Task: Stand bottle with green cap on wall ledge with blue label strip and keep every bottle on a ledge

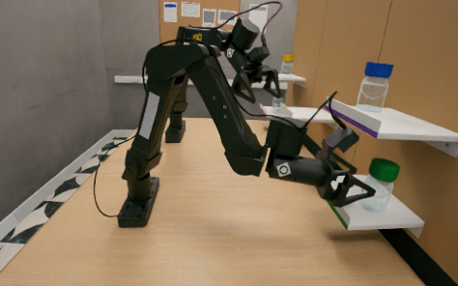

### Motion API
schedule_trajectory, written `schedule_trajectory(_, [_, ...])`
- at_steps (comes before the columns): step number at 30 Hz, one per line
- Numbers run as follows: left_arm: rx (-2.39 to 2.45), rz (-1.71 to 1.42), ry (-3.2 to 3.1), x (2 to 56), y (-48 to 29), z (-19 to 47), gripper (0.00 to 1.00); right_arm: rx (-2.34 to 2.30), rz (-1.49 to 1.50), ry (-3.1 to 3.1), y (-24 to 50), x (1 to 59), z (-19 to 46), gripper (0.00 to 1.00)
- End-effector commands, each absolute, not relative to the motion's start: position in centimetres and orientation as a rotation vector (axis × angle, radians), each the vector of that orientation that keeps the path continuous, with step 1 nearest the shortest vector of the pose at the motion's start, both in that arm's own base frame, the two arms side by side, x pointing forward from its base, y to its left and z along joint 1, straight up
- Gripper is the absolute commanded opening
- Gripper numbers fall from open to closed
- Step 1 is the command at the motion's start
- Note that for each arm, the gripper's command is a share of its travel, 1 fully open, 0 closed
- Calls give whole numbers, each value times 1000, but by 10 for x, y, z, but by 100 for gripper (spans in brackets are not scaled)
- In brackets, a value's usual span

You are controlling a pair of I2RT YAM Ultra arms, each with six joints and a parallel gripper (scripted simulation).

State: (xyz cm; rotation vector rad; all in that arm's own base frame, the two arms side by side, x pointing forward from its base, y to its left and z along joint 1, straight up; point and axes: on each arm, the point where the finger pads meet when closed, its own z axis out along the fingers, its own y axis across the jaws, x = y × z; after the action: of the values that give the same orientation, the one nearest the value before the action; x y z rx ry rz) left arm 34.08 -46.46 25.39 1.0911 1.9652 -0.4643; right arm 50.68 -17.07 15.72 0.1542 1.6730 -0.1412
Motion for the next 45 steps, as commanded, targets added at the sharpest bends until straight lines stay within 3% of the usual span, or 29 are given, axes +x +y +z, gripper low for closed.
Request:
schedule_trajectory(1, [1060,-492,1902,341,-467,287,100,158,-138,1663,-171,518,164,94])
schedule_trajectory(29, [1060,-492,1902,341,-467,287,100,154,-136,1658,-174,541,164,94])
schedule_trajectory(31, [1060,-492,1902,341,-467,287,100,154,-136,1658,-174,541,164,72])
schedule_trajectory(45, [1060,-492,1902,341,-467,287,100,152,-139,1648,-176,537,168,57])
